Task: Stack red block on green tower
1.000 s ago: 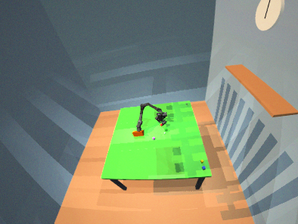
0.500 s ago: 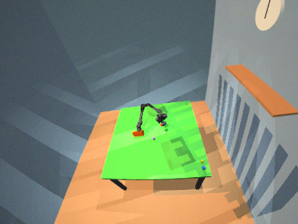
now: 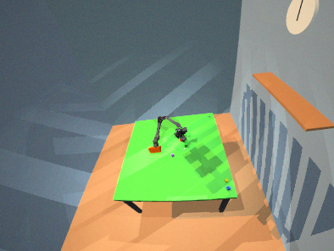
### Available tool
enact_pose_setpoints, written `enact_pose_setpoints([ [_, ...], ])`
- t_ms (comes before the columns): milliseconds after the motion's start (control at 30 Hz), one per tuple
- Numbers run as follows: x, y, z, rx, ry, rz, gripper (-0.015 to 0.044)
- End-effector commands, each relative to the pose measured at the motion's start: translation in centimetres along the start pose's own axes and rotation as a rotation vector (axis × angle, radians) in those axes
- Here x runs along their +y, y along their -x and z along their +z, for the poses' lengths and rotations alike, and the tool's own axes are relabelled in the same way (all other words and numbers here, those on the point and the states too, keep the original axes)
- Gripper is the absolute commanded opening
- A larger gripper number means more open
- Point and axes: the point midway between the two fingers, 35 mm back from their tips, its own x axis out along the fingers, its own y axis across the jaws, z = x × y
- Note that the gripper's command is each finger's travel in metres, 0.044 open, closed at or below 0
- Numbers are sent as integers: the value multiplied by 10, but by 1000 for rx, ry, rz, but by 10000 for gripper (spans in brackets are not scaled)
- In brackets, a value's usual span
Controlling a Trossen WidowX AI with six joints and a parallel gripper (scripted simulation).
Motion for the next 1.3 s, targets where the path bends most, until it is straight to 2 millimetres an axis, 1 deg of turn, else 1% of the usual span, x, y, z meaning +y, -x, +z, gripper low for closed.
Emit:
enact_pose_setpoints([
  [0, 0, -1, 0, -2, -4, 3, 440],
  [67, 0, 0, 0, -2, -4, 3, 440],
  [500, 0, 0, 0, -2, -4, 3, 99],
  [733, 0, 0, 0, -2, -4, 3, 52],
  [800, 0, 3, 0, -2, -4, 2, 0],
  [833, 0, 6, 0, -2, -4, 2, 0],
  [967, -1, 23, 0, -1, -4, 1, 0],
  [1267, -1, 69, 0, 0, -4, 0, 0],
])
